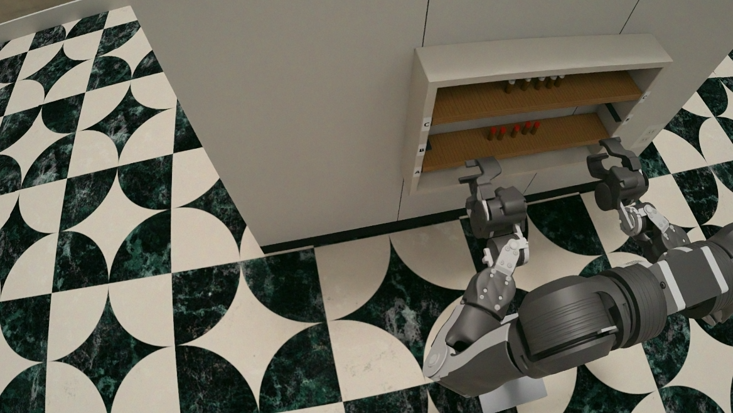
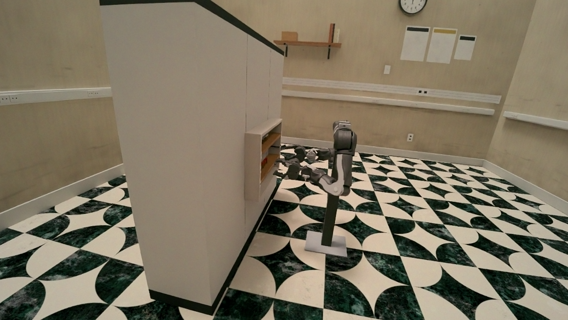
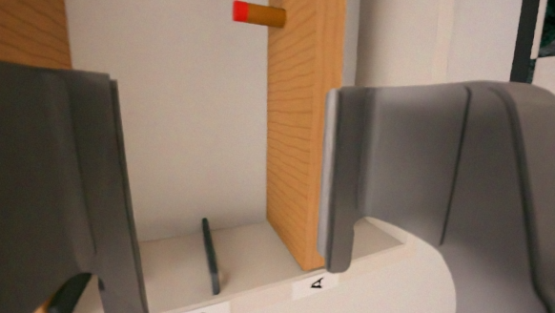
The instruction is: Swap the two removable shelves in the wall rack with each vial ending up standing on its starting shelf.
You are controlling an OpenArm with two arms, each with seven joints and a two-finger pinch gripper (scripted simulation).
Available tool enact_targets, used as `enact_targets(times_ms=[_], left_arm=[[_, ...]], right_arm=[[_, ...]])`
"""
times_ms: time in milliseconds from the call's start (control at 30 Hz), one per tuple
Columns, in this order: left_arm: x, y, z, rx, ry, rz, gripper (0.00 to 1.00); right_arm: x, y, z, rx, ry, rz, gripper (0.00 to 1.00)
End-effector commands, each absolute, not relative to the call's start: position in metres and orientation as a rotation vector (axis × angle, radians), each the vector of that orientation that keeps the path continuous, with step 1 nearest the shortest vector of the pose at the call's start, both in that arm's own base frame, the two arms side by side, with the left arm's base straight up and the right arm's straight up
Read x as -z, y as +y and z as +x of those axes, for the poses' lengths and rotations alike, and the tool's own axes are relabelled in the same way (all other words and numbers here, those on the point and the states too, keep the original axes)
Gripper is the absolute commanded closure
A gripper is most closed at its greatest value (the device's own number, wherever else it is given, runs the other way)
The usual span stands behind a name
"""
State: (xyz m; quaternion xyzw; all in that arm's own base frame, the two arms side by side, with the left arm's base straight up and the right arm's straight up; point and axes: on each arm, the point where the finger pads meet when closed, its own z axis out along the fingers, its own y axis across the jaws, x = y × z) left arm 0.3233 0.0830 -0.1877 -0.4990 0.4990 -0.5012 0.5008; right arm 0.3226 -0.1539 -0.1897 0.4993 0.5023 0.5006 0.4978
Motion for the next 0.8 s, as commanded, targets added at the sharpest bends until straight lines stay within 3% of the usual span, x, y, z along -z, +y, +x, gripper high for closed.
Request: enact_targets(times_ms=[0, 767], left_arm=[[0.185, 0.083, 0.323, 1.209, 1.209, -1.209, 0.67], [0.159, 0.083, 0.323, 1.209, 1.209, -1.209, 0.67]], right_arm=[[0.185, -0.155, 0.323, -1.209, 1.209, 1.209, 0.67], [0.159, -0.155, 0.323, -1.209, 1.209, 1.209, 0.67]])
